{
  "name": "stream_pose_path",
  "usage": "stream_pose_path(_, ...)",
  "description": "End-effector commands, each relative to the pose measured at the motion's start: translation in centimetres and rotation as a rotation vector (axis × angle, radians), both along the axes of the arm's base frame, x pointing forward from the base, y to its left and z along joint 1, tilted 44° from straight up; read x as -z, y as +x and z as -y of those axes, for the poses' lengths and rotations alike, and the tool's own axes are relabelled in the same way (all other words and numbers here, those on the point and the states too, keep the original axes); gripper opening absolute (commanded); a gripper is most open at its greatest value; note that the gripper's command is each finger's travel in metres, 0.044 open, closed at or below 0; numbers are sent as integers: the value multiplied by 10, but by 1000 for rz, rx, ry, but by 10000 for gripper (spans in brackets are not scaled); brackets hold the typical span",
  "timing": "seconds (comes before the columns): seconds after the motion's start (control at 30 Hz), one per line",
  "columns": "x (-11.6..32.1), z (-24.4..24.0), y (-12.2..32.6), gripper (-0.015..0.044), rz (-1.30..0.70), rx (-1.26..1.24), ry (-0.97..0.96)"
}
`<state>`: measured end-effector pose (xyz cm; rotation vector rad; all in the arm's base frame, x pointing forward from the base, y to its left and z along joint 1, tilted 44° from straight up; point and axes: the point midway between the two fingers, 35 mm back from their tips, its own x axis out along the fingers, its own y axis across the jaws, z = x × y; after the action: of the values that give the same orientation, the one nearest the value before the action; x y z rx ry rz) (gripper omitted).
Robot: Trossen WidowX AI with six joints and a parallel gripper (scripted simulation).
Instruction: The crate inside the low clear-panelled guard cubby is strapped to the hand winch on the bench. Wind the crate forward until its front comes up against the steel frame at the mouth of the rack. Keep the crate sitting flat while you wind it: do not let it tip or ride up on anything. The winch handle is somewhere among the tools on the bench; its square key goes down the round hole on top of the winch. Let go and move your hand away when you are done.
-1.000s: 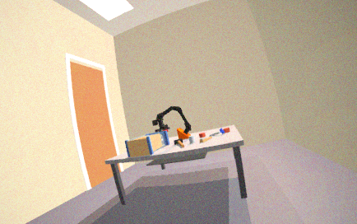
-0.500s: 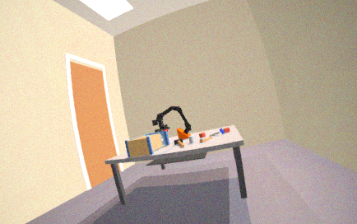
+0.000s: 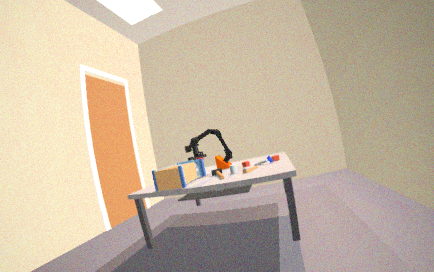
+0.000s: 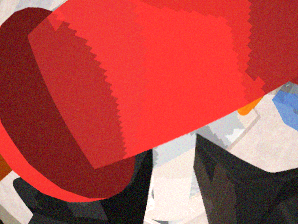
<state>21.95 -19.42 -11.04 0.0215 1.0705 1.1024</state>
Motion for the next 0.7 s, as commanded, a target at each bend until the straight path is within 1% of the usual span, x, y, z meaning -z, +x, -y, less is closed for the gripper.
stream_pose_path(0.0,4,-2,1,0,-17,7,6)
stream_pose_path(0.27,2,-3,0,0,13,-25,7)
stream_pose_path(0.67,3,-2,1,0,-17,7,6)
